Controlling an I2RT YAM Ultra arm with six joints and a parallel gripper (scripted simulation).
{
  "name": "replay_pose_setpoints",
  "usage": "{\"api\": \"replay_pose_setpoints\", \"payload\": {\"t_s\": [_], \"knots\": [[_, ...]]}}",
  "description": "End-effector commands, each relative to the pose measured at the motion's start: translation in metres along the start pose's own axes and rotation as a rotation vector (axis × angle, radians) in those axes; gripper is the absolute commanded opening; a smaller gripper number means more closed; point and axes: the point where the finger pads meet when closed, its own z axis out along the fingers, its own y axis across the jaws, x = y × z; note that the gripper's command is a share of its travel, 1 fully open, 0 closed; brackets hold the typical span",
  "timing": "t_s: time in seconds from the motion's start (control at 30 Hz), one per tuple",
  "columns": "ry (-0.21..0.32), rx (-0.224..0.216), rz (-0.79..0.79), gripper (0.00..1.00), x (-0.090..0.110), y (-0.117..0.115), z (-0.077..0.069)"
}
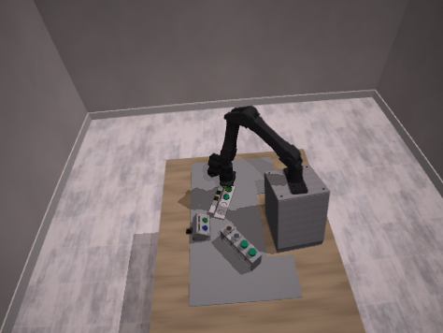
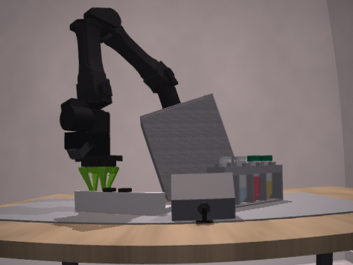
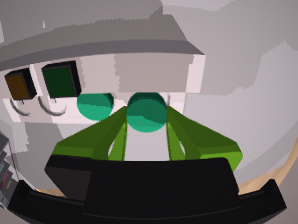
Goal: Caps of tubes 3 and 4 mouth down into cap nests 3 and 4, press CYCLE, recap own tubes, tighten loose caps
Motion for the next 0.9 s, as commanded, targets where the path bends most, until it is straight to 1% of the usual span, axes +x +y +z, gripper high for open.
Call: {"api": "replay_pose_setpoints", "payload": {"t_s": [0.0,0.87], "knots": [[-0.019,0.003,0.001,0.0,-0.0069,-0.0016,-0.0044],[-0.019,0.003,0.001,0.0,-0.0063,-0.0039,-0.0015]]}}
